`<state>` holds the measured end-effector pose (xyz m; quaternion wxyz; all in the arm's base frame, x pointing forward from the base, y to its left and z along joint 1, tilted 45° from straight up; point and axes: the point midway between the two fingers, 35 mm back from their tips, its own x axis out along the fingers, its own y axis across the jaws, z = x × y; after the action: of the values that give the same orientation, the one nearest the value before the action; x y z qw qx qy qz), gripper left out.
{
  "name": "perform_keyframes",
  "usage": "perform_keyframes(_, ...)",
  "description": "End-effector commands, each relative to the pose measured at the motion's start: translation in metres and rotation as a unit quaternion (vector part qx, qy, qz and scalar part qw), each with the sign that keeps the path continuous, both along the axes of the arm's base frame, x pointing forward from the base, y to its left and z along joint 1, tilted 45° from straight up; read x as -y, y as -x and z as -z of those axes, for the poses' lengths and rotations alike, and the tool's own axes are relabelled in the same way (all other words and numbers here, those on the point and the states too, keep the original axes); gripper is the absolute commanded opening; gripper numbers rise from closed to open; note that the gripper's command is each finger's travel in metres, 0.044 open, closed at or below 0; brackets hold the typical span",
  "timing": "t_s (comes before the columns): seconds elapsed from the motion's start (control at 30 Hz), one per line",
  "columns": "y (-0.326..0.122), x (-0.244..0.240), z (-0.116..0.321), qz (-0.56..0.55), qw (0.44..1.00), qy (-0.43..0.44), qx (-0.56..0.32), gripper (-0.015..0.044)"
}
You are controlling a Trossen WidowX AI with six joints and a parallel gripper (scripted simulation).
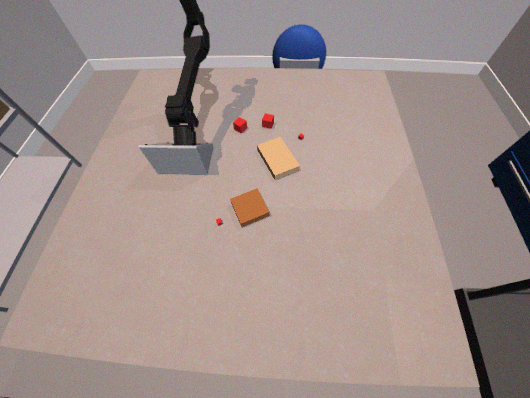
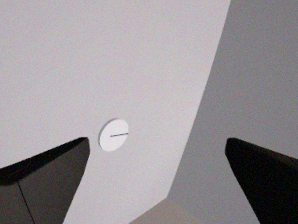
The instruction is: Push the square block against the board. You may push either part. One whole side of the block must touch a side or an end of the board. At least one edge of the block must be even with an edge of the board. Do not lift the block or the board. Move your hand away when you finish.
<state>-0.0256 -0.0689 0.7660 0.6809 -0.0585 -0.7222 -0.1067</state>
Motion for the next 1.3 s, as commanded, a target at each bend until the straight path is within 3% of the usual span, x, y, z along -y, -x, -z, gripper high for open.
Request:
perform_keyframes(0.0,0.000,0.000,0.000,0.000,1.000,0.000,0.000,0.0374)
perform_keyframes(0.2,-0.004,0.017,0.005,0.006,1.000,-0.022,-0.012,0.0216)
perform_keyframes(0.47,-0.017,0.087,0.025,-0.044,0.991,-0.123,-0.029,0.0006)
perform_keyframes(0.93,-0.077,0.184,0.082,-0.148,0.945,-0.280,-0.087,0.0000)
perform_keyframes(1.27,-0.136,0.214,0.123,-0.225,0.898,-0.351,-0.141,0.0000)
